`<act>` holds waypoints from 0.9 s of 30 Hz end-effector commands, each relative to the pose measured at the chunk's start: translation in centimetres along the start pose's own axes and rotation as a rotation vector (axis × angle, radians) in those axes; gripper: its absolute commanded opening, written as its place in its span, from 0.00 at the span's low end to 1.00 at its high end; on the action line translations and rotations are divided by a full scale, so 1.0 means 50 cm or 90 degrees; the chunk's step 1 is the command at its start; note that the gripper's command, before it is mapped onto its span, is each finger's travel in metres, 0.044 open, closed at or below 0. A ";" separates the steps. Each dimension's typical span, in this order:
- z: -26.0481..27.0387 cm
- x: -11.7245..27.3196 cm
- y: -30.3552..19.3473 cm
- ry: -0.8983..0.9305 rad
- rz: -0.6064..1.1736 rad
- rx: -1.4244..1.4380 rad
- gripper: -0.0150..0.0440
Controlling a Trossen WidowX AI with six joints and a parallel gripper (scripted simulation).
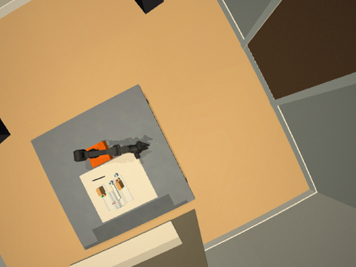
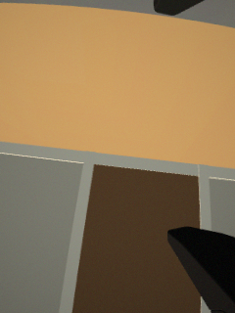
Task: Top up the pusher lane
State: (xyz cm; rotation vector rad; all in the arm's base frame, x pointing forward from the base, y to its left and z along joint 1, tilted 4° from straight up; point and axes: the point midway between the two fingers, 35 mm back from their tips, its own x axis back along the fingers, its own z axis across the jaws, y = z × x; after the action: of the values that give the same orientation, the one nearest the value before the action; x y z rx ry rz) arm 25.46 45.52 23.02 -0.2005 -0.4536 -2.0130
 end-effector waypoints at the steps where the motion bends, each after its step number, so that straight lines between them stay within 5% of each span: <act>1: -0.109 0.014 0.105 -0.115 -0.038 0.055 1.00; 13: -0.376 0.164 0.329 -0.419 -0.048 0.137 1.00; 27: -0.631 0.513 0.393 -0.707 0.155 0.083 1.00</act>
State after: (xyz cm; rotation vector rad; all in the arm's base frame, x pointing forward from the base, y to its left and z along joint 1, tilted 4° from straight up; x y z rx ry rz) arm 35.60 8.69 8.26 -1.1313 -1.2160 -1.6122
